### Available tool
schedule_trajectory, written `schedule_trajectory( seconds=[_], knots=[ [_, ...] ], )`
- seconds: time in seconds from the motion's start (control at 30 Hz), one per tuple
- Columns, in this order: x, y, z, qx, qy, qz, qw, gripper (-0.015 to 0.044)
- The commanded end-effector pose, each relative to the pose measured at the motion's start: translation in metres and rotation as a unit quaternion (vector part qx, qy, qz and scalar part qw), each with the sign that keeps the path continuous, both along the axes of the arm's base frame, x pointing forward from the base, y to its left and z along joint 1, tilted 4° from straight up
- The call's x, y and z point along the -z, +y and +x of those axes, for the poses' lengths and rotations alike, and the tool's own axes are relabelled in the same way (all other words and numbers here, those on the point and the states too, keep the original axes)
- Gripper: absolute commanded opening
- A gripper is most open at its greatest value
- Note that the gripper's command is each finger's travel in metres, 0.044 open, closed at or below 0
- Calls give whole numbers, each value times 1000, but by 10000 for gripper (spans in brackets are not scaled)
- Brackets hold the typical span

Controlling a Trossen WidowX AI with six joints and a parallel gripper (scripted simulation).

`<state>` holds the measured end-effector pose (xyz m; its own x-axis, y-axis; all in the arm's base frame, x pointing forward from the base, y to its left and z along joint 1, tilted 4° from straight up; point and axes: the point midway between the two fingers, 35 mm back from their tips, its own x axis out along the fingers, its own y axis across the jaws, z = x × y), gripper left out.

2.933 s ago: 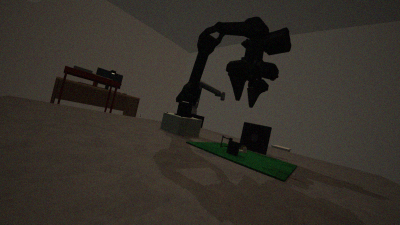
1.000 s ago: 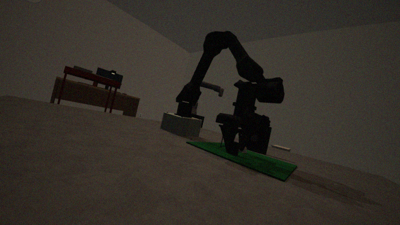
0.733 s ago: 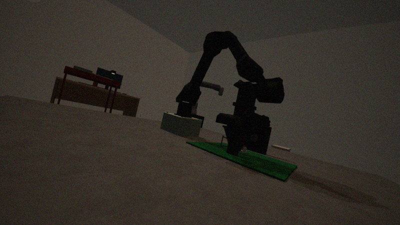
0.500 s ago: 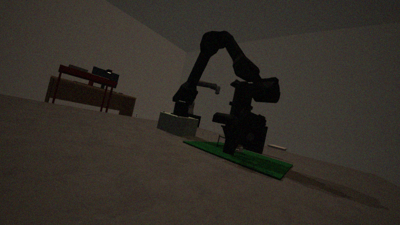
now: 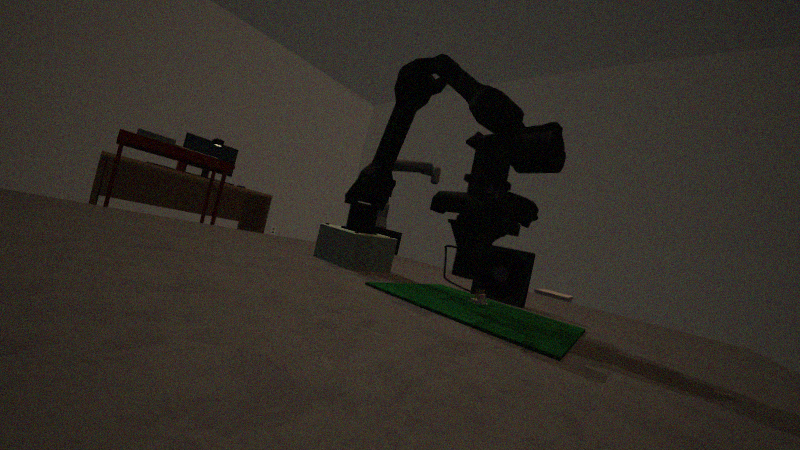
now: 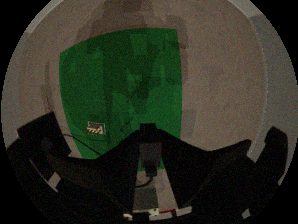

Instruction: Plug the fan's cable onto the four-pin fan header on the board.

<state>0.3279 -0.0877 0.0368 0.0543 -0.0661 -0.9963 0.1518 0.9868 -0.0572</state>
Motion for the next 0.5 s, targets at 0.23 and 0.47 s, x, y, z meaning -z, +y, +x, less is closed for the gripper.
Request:
schedule_trajectory(
  seconds=[0.23, 0.47],
  knots=[
    [0, 21, 1, 163, -11, 12, 986, 0],
    [1, 35, 1, 281, -18, 19, 959, 0]
  ],
)
